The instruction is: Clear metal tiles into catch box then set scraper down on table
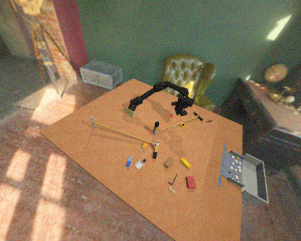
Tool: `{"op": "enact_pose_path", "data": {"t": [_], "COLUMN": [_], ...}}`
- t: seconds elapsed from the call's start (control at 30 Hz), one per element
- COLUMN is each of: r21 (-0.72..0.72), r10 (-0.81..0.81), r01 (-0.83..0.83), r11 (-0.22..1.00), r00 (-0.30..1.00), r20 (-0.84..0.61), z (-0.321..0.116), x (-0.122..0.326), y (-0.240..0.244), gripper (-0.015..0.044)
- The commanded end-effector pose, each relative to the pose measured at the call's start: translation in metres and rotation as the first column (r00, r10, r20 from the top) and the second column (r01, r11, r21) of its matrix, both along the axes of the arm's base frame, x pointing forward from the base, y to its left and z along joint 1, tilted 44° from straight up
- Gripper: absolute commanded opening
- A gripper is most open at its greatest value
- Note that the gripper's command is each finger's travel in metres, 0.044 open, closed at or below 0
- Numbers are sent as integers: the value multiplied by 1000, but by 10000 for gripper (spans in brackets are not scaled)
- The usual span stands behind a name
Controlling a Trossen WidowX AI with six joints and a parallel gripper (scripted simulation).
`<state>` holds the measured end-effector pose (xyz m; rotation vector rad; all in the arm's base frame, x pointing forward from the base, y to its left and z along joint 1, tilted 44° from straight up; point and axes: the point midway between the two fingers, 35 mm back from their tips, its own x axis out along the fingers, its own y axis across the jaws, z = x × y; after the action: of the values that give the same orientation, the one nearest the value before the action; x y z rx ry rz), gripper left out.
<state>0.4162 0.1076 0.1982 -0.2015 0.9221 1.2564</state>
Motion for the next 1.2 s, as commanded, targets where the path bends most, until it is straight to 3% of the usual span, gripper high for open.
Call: {"op": "enact_pose_path", "data": {"t": [0.0,0.53,1.17], "r21": [14,19,13], "r10": [-86,-379,-390], "r01": [87,407,418], "r11": [996,913,908], "r00": [994,866,858], "r20": [-65,-325,-334], "z": [10,40,25], "x": [-5,-23,-19], "y": [-6,-29,-16], "gripper": [0,0,0]}}
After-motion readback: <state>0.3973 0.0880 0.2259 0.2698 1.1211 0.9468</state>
